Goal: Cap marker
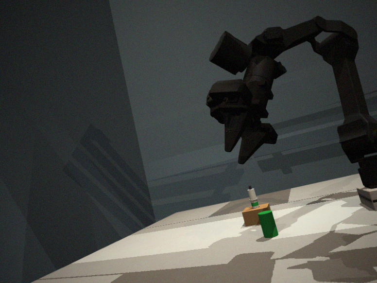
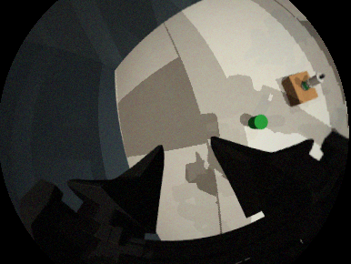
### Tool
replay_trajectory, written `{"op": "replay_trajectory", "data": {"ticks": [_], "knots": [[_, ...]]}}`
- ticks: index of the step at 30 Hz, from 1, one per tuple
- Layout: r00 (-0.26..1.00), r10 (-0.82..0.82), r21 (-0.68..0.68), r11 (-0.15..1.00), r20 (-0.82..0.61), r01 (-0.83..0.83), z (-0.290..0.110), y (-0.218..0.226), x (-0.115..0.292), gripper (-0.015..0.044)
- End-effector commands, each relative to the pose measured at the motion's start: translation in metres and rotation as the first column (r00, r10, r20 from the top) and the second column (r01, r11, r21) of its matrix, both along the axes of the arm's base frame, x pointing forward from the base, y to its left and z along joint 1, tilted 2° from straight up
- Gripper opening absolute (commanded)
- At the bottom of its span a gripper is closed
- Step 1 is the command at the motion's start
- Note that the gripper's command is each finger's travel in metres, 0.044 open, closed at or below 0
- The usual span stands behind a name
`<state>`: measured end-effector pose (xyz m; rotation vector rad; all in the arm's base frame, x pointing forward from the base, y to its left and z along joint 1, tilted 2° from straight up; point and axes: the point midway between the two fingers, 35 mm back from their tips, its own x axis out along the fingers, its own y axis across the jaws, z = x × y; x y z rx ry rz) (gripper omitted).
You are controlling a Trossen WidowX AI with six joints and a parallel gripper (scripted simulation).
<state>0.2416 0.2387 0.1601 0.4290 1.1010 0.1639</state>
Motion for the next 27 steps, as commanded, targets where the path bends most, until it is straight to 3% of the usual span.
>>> {"op": "replay_trajectory", "data": {"ticks": [1, 6, 16, 21, 27], "knots": [[0.972, 0.029, -0.282, 0.955, -0.233, -0.096, -0.036, -0.067, 0.014, 0.0254], [0.902, 0.030, -0.366, 0.908, -0.431, -0.206, -0.049, -0.112, 0.010, 0.0254], [0.900, 0.030, -0.367, 0.907, -0.435, -0.208, -0.049, -0.113, 0.011, 0.0254], [0.900, 0.030, -0.367, 0.907, -0.435, -0.208, -0.082, -0.114, 0.013, 0.0254], [0.900, 0.030, -0.367, 0.907, -0.435, -0.208, -0.084, -0.115, 0.013, 0.0254]]}}
